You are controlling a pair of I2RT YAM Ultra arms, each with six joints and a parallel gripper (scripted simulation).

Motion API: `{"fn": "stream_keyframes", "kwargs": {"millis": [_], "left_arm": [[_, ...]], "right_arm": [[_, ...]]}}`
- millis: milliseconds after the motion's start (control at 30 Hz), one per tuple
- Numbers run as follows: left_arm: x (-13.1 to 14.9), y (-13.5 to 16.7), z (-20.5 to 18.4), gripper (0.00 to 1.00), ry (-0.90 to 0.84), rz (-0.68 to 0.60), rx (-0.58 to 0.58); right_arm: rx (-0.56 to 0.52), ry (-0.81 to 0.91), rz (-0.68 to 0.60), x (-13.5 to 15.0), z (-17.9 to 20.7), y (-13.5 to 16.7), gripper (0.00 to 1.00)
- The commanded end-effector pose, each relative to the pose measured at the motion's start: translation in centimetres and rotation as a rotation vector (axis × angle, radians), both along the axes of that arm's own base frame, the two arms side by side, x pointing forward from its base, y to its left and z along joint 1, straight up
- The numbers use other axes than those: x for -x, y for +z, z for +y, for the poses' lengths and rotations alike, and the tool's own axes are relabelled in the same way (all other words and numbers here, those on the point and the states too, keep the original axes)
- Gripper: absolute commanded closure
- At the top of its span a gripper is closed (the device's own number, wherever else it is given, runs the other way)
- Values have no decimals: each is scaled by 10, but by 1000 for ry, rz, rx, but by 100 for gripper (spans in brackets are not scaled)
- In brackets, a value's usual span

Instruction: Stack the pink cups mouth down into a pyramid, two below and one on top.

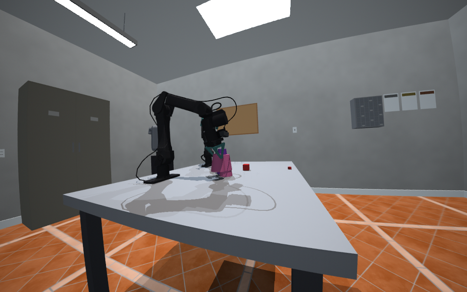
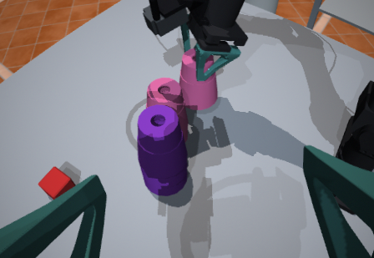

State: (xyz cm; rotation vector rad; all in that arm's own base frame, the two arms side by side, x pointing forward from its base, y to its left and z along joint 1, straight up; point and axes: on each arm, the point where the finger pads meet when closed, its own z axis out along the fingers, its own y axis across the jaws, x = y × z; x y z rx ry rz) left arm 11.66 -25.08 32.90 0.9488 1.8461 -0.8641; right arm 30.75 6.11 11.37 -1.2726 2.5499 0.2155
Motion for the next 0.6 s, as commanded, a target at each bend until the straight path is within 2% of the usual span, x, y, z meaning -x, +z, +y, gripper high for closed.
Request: {"fn": "stream_keyframes", "kwargs": {"millis": [0,567], "left_arm": [[2,6,2,0,1,-6,23],[2,6,2,0,1,-6,23]], "right_arm": [[-22,-3,-46,-5,0,6,100],[-22,-3,-46,-5,0,-1,100]]}}
